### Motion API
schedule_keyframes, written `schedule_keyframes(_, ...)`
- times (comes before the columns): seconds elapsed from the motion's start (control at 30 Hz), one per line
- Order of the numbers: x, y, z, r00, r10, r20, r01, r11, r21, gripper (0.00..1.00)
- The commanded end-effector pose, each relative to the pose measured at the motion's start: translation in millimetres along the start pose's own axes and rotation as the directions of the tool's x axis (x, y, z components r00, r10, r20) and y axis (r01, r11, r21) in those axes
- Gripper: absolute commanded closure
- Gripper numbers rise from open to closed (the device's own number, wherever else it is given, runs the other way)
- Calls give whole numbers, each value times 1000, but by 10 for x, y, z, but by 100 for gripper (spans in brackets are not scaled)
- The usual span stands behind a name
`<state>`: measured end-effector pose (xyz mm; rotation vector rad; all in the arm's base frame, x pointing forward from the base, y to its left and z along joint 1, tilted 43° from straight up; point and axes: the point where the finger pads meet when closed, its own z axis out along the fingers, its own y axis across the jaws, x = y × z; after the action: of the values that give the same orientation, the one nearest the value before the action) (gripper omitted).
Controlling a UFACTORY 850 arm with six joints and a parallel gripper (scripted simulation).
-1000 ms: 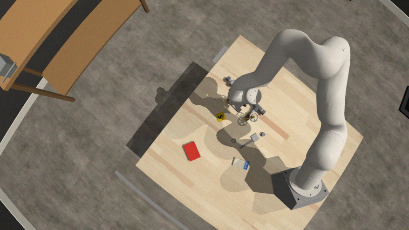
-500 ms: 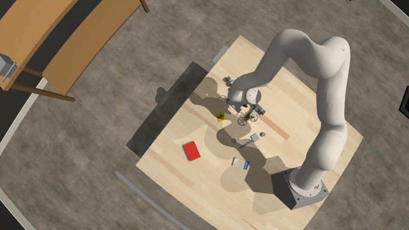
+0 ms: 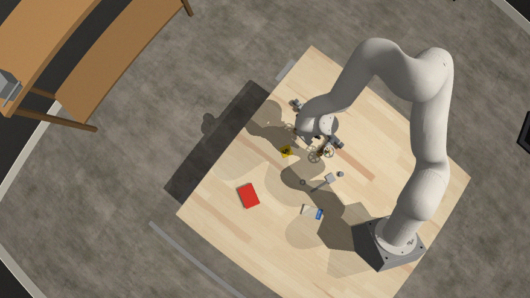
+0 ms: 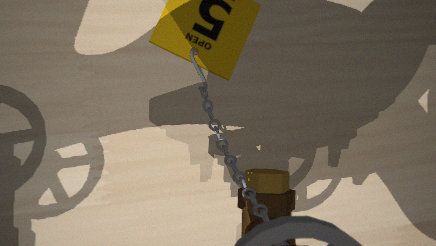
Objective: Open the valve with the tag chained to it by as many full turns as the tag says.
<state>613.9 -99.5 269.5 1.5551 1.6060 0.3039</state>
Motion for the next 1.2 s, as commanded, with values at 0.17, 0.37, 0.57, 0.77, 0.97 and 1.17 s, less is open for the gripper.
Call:
schedule_keyframes(0.17, 0, 6, -2, 992, 124, 0, -124, 992, -1, 0)
schedule_keyframes(0.37, 0, 6, -2, 931, 365, 0, -365, 931, -1, 0)
schedule_keyframes(0.57, 0, 6, -2, 817, 576, -1, -576, 817, -1, 0)
schedule_keyframes(0.77, 0, 6, -2, 586, 810, 8, -811, 586, 4, 0)
schedule_keyframes(0.97, 0, 6, -2, 308, 951, 26, -951, 308, 6, 0)
schedule_keyframes(1.17, 0, 6, -2, 34, 999, 39, -999, 34, 0, 0)
